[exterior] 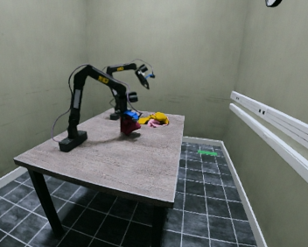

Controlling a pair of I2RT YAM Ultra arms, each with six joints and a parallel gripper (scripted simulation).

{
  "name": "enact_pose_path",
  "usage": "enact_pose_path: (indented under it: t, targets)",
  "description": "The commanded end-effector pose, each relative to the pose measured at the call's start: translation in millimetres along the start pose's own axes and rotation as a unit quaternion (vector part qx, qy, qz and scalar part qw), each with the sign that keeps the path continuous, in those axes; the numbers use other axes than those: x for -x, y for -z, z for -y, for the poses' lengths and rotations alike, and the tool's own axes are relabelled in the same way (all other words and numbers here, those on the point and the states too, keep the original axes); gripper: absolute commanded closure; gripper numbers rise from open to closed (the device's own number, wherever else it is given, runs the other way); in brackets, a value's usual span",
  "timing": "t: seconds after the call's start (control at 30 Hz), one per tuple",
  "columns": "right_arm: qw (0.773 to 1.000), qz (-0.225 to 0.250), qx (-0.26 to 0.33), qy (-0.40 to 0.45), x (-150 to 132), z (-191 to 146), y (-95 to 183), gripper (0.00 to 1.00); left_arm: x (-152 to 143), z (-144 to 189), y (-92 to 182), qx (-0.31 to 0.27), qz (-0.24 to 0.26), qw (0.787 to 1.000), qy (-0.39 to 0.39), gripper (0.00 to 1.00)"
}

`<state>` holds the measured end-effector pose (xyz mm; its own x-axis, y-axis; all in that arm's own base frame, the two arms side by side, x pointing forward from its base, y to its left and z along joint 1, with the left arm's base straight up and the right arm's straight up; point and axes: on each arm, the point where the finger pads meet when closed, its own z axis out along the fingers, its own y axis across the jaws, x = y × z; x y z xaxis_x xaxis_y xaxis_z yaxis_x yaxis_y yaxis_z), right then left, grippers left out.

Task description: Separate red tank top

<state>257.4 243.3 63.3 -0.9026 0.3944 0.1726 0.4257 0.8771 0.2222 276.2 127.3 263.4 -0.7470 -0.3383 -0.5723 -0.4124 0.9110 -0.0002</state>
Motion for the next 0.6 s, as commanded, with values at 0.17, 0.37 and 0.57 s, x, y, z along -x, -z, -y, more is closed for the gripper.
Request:
enact_pose_path:
  t: [0.17,0.37,0.57]
  targets:
    - [0.974,-0.028,0.098,0.201,-11,-29,59,1.00,13,1,13,-0.004,0.028,1.000,-0.005,0.08]
    - [0.941,-0.023,0.149,0.304,-14,-35,85,1.00,13,1,13,-0.004,0.028,1.000,-0.005,0.08]
    - [0.910,-0.008,0.182,0.372,-17,-40,105,1.00,13,1,13,-0.004,0.028,1.000,-0.005,0.08]
